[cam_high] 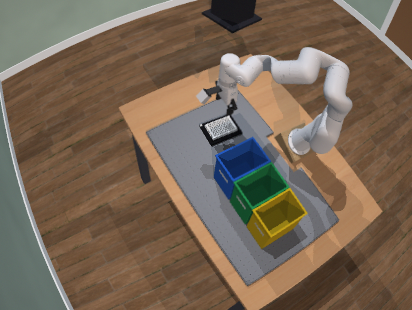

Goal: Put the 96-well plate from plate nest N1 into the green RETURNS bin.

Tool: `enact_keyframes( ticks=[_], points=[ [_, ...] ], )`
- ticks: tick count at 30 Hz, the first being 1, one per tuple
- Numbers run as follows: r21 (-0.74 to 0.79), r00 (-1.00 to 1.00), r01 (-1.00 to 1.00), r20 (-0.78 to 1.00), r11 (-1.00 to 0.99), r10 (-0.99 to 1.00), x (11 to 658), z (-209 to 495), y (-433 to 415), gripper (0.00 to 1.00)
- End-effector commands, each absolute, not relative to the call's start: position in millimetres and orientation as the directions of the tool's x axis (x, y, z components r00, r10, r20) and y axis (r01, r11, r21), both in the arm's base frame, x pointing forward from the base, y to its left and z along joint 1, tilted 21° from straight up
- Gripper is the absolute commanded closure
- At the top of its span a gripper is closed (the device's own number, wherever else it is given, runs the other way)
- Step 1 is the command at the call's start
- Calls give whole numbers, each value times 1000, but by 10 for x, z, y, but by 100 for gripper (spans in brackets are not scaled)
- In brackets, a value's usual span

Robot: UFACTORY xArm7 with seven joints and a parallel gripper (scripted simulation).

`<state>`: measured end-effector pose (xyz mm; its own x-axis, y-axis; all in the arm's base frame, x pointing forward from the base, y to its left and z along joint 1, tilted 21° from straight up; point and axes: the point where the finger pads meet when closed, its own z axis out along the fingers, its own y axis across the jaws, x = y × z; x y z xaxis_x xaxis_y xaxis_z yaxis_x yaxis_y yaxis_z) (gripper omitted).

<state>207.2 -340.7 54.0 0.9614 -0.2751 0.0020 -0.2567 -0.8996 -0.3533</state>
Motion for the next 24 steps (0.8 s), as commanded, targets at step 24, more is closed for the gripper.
enact_keyframes(
  ticks=[24],
  points=[
    [-350, 961, -257, 5, -901, -276, 2117, 156, -3284, 0]
  ],
)
